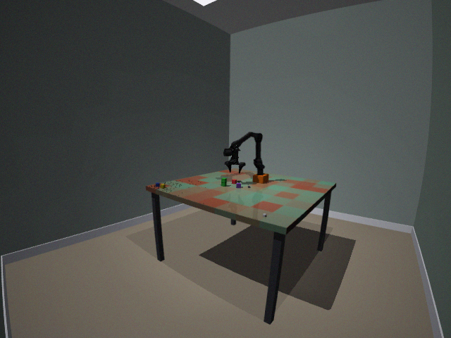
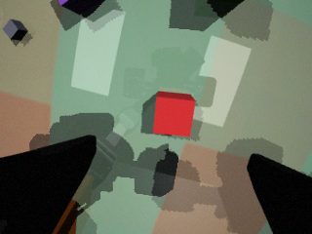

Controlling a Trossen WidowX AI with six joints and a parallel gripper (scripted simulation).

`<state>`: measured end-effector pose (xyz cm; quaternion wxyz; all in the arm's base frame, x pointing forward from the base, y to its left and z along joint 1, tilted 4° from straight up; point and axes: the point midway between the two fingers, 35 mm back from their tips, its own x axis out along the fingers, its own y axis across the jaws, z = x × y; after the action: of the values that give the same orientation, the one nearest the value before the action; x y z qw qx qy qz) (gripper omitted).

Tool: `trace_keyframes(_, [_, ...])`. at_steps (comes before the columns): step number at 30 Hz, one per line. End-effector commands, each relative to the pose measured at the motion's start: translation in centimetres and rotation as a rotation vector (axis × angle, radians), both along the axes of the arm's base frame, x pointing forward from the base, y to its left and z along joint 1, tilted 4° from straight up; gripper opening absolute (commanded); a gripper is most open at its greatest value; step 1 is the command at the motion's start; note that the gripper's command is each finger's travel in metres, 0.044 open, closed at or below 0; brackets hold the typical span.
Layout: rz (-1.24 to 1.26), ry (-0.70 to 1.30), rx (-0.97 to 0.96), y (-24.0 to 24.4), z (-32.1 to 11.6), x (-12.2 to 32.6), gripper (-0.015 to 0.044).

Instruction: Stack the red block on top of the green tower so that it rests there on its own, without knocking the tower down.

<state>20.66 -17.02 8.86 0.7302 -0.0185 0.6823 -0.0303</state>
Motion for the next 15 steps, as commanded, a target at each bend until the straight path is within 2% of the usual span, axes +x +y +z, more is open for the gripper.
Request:
trace_keyframes(1, [0.012,0.003,-0.009,-0.2,-0.4,0.0,0.0440])
trace_keyframes(8, [0.012,0.004,-0.009,-0.5,-4.7,0.3,0.0440])
trace_keyframes(15, [0.012,0.004,-0.009,-0.6,-5.0,0.4,0.0440])
